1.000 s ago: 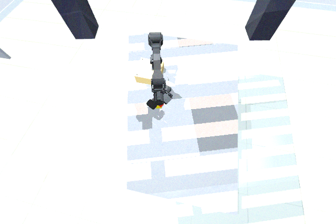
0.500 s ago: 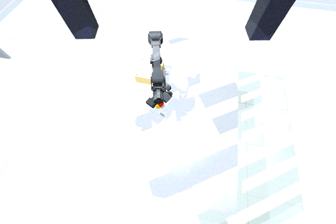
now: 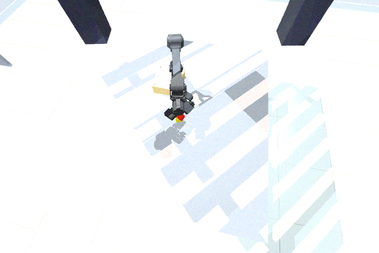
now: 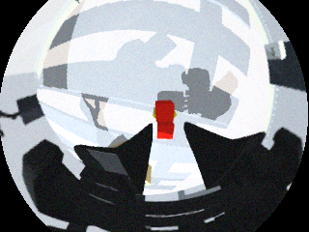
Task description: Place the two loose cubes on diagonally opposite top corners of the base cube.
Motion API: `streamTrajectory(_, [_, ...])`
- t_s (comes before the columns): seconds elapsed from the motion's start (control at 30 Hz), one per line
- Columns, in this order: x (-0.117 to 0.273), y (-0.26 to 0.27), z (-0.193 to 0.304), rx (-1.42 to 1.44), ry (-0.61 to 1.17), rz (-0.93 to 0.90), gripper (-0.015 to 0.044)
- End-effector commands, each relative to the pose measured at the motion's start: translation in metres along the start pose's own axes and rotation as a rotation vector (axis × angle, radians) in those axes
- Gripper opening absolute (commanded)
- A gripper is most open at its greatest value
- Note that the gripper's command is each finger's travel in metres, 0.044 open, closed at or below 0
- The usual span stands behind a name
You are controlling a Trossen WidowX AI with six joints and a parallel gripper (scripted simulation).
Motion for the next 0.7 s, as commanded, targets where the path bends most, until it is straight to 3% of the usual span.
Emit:
streamTrajectory(0.0, [0.008,-0.001,-0.001,0.003,-0.006,0.006,0.0205])
streamTrajectory(0.27, [0.013,-0.001,-0.001,0.003,-0.006,0.006,0.0205])
streamTrajectory(0.5, [0.012,0.007,-0.005,-0.005,0.000,0.002,0.0389])
streamTrajectory(0.67, [0.013,0.063,-0.043,-0.014,-0.005,0.002,0.0400])
Point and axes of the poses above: the point midway between the two fingers, 35 mm back from their tips, its own x axis back along the fingers, its own y axis across the jaws, z = x × y, the point moved 7 cm from there along x, back along the fingers, and after that the axes turned 2 degrees about -x, right-handed, at the moved point
